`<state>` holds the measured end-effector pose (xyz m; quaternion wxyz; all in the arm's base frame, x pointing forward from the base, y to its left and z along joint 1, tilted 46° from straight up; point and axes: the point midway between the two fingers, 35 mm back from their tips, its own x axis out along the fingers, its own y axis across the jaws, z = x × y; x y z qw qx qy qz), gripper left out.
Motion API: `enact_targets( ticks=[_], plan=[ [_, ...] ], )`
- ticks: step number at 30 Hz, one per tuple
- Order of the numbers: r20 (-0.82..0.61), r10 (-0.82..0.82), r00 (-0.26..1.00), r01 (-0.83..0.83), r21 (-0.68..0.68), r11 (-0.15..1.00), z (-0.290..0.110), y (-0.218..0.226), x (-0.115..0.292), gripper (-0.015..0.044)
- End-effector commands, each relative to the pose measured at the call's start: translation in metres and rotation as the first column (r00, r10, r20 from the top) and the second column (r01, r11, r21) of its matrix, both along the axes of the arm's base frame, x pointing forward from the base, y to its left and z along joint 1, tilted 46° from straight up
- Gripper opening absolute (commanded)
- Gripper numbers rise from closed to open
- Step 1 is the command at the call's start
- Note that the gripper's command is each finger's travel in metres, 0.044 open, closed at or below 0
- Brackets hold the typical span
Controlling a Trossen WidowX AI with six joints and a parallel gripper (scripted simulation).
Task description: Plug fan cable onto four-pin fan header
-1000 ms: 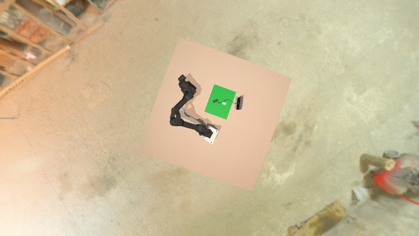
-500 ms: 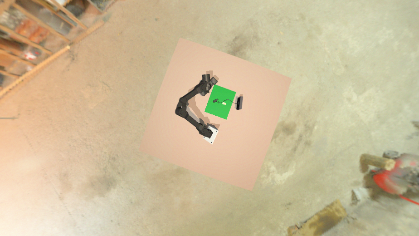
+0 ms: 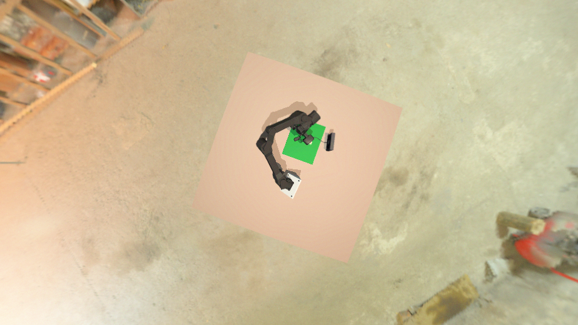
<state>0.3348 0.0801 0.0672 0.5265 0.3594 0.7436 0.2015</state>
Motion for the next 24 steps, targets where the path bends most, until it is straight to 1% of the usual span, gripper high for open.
enact_targets(
  ticks=[1,8,15,24],
  plan=[
    [-0.283,-0.138,0.949,0.142,-0.004,0.990,0.000,-0.012,-0.010,0.0440],
    [-0.282,-0.138,0.949,0.142,-0.004,0.990,-0.002,-0.010,-0.010,0.0440],
    [-0.283,-0.137,0.949,0.142,-0.002,0.990,-0.043,0.033,-0.013,0.0440],
    [-0.283,-0.137,0.949,0.142,-0.002,0.990,-0.048,0.038,-0.013,0.0440]
  ],
)
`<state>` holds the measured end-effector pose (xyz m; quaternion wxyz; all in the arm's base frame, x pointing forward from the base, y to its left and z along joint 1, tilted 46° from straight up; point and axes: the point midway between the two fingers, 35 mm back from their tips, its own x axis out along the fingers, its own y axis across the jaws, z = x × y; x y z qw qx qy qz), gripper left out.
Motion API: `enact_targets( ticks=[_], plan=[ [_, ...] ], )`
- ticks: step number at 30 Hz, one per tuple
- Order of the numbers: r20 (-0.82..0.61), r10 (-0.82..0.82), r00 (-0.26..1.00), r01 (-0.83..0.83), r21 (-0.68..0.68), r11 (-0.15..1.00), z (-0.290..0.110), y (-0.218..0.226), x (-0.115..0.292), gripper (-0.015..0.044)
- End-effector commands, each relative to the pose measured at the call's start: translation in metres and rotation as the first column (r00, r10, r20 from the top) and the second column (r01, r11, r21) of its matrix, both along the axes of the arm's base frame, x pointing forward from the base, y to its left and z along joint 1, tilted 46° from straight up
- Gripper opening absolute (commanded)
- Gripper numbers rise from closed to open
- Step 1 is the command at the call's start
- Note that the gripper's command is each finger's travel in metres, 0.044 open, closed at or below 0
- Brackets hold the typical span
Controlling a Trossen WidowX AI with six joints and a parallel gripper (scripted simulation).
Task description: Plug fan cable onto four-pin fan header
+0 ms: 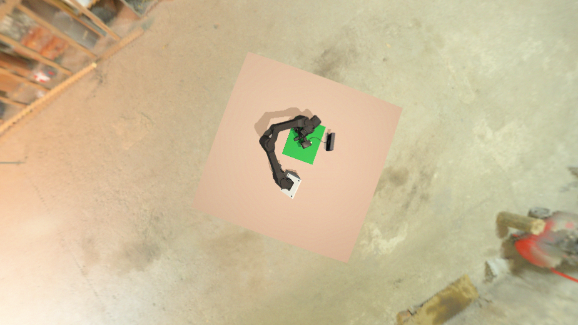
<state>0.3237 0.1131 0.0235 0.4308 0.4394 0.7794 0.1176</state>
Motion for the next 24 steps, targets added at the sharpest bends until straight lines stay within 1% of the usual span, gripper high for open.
enact_targets(
  ticks=[1,24],
  plan=[
    [-0.012,0.001,1.000,-0.001,0.005,1.000,-0.005,0.006,-0.002,0.0440],
    [-0.013,0.001,1.000,-0.001,0.007,1.000,-0.027,0.029,-0.005,0.0440]
  ],
)
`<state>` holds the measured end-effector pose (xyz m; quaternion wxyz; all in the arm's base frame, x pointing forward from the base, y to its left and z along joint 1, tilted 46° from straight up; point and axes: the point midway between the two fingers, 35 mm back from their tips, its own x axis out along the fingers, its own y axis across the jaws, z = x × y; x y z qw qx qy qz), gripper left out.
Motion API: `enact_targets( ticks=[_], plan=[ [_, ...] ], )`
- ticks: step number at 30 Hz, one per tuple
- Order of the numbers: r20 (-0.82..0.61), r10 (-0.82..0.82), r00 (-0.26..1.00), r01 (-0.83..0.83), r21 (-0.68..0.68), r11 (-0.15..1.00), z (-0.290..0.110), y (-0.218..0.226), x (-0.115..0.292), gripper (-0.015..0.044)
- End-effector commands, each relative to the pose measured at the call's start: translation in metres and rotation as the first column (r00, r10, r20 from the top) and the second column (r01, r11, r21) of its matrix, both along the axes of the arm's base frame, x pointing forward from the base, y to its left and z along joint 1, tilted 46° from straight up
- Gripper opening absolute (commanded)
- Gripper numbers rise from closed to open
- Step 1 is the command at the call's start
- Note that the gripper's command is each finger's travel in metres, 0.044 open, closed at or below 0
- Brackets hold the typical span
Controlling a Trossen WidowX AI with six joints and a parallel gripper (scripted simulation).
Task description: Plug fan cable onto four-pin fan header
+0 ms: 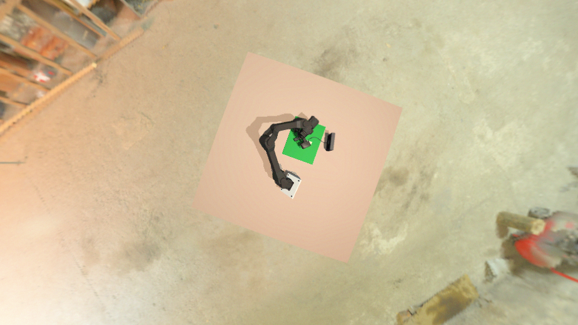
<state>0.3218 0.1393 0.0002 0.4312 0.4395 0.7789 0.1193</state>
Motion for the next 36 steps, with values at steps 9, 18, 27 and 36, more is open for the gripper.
enact_targets(
  ticks=[9,18,27,36],
  plan=[
    [-0.005,0.001,1.000,-0.001,0.000,1.000,-0.0017,0.0007,-0.0013,0.0335],
    [-0.005,0.001,1.000,-0.001,0.000,1.000,-0.0017,0.0007,-0.0013,0.0236],
    [-0.005,0.001,1.000,-0.001,0.000,1.000,-0.0017,0.0007,-0.0013,0.0176],
    [-0.005,0.001,1.000,-0.001,0.000,1.000,-0.0017,0.0007,-0.0013,0.0116]
  ],
)
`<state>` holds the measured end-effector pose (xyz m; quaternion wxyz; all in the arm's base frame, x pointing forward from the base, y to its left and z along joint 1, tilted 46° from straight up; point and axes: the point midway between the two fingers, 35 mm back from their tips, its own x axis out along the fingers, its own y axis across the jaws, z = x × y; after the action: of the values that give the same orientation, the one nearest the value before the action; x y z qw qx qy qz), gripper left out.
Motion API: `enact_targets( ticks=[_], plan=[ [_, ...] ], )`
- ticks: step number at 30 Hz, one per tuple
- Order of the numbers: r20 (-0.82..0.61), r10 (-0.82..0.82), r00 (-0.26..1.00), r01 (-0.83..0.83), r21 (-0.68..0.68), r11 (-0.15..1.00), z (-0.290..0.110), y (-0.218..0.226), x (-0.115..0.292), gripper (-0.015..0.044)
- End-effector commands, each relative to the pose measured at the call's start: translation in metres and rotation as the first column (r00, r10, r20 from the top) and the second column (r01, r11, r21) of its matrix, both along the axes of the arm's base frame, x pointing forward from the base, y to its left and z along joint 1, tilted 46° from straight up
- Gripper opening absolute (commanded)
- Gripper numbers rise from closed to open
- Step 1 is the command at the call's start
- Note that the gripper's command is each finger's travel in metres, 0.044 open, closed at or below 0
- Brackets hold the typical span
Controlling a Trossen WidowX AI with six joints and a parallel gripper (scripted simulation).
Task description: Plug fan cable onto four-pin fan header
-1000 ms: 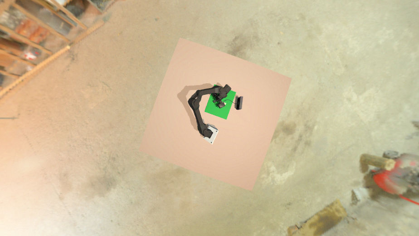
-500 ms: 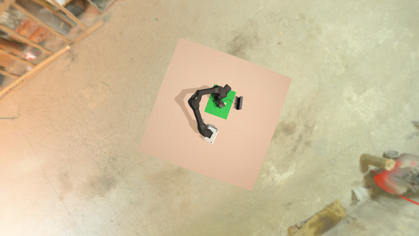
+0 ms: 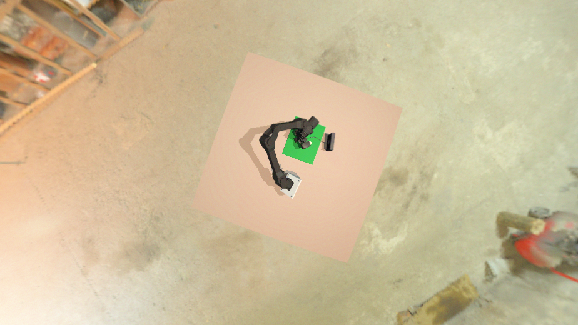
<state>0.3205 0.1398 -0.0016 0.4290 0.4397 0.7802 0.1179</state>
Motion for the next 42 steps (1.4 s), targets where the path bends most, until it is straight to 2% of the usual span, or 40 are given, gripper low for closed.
enact_targets(
  ticks=[1,17,42],
  plan=[
    [0.001,0.001,1.000,-0.001,0.000,1.000,0.000,0.000,0.000,0.0109],
    [0.001,0.001,1.000,-0.001,0.000,1.000,0.000,0.000,0.000,0.0000],
    [-0.006,-0.001,1.000,0.001,-0.004,1.000,0.051,-0.055,0.006,0.0000]
  ],
)
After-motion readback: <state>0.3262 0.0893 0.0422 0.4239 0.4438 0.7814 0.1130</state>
